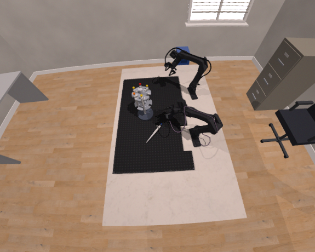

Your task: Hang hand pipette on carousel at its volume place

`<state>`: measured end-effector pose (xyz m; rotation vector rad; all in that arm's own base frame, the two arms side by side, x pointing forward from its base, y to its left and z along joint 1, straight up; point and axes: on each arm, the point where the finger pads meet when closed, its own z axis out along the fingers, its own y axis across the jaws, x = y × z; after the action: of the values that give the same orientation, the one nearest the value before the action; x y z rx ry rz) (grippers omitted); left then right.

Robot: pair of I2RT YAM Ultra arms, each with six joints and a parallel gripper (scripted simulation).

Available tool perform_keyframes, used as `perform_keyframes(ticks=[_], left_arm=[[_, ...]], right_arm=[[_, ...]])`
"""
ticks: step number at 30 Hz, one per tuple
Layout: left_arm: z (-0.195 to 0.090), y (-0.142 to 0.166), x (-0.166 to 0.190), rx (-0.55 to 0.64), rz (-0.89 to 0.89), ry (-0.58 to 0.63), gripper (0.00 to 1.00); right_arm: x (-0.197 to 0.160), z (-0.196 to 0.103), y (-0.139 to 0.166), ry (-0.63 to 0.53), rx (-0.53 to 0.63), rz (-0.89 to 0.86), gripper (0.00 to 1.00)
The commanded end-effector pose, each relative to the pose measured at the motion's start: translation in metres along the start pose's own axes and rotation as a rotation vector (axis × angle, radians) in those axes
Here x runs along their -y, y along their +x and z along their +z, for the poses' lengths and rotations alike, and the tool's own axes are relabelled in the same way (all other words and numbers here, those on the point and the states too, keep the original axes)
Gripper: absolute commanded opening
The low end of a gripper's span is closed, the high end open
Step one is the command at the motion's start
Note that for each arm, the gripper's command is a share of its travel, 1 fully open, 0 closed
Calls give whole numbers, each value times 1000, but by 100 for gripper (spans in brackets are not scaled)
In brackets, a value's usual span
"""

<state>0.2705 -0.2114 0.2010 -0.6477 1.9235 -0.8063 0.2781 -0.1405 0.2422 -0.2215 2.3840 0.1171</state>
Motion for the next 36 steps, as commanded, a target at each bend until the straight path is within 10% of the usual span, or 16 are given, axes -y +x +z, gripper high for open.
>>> perform_keyframes(ticks=[1,27,36], left_arm=[[5,-16,25,185,-174,34,49],[19,32,63,324,-459,142,49],[34,99,95,407,-691,271,49]], right_arm=[[4,-6,-10,18,41,-25,100],[4,-6,-10,18,41,-25,100],[4,-6,-10,18,41,-25,100]])
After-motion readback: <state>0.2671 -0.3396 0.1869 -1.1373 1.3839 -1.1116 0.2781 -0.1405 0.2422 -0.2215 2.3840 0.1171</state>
